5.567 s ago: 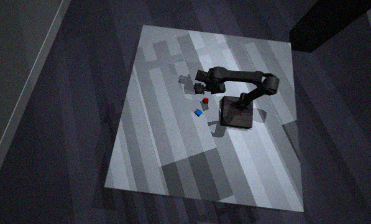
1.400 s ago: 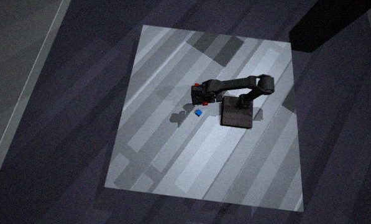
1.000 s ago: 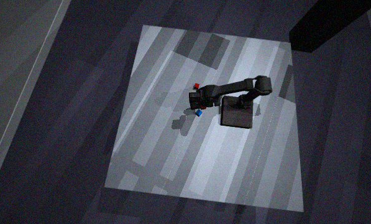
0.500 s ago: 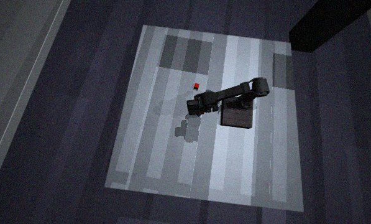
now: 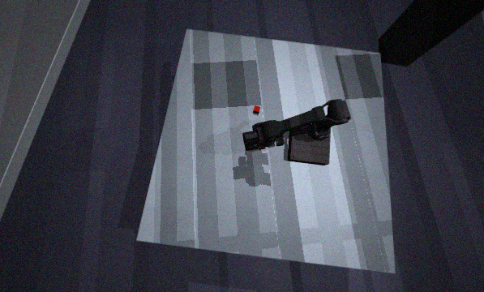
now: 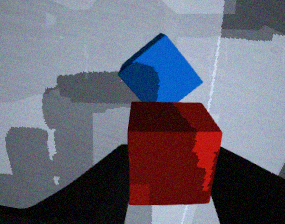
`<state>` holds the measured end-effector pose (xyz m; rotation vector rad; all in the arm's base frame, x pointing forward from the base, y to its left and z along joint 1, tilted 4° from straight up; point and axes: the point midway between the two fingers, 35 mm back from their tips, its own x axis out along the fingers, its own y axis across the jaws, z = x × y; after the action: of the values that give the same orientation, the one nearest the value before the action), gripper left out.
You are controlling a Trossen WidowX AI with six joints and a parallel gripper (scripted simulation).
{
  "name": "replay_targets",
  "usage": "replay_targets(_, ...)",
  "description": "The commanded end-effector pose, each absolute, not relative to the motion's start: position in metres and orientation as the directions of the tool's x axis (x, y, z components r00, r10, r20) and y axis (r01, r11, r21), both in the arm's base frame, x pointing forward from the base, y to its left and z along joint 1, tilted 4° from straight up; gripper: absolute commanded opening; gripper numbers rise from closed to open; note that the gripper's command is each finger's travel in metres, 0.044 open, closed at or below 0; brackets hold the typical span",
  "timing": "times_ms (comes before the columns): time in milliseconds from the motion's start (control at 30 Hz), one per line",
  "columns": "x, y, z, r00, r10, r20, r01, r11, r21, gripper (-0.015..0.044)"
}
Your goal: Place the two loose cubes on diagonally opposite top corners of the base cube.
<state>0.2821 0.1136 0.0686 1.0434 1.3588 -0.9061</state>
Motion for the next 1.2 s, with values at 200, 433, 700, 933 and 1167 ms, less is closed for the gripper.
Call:
replay_targets(200, 0.285, 0.115, 0.054, 0.042, 0.073, -0.996, 0.950, 0.305, 0.062, 0.0105)
replay_targets(433, 0.285, 0.116, 0.043, 0.042, 0.073, -0.996, 0.951, 0.304, 0.062, 0.0105)
replay_targets(700, 0.285, 0.116, 0.043, 0.042, 0.073, -0.996, 0.951, 0.304, 0.062, 0.0105)
replay_targets(933, 0.285, 0.116, 0.042, 0.042, 0.073, -0.996, 0.951, 0.304, 0.062, 0.0105)
replay_targets(1167, 0.285, 0.116, 0.042, 0.042, 0.073, -0.996, 0.951, 0.304, 0.062, 0.0105)
